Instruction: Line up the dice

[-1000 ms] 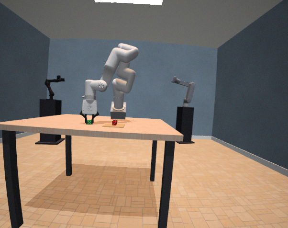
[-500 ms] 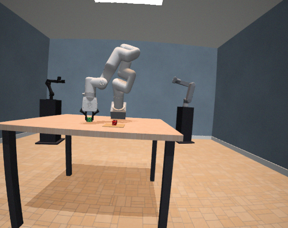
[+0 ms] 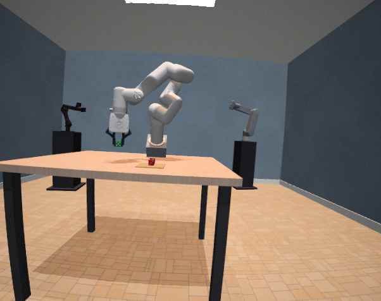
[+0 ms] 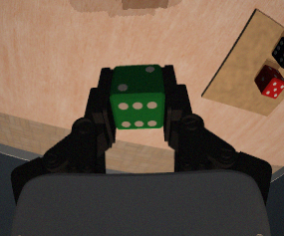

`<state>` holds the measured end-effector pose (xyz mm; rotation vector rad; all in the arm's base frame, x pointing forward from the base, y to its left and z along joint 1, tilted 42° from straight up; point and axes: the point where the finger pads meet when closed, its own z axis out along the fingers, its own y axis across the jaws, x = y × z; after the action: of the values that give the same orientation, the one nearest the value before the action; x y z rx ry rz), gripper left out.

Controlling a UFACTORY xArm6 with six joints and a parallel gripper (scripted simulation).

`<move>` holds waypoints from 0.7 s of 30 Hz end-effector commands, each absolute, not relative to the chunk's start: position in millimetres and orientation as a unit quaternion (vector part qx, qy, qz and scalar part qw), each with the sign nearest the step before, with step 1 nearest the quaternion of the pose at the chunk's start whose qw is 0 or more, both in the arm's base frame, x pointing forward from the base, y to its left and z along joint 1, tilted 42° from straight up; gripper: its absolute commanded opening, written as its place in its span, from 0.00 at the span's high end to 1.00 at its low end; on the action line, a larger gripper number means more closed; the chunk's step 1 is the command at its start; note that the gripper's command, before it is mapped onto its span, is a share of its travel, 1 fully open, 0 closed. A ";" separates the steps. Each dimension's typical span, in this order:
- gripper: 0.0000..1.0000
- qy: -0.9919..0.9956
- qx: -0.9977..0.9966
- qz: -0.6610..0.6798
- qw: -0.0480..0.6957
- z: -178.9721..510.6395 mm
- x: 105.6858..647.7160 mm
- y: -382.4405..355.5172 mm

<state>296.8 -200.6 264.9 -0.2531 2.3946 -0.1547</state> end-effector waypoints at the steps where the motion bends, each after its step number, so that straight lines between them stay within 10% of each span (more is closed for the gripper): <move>1: 0.73 0.927 -0.099 -0.057 0.357 269.6 292.7 -199.3; 21: 0.73 0.944 -0.052 -0.031 0.325 278.8 319.3 -135.8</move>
<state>305.5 -169.1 271.4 -0.2133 2.4286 -0.0904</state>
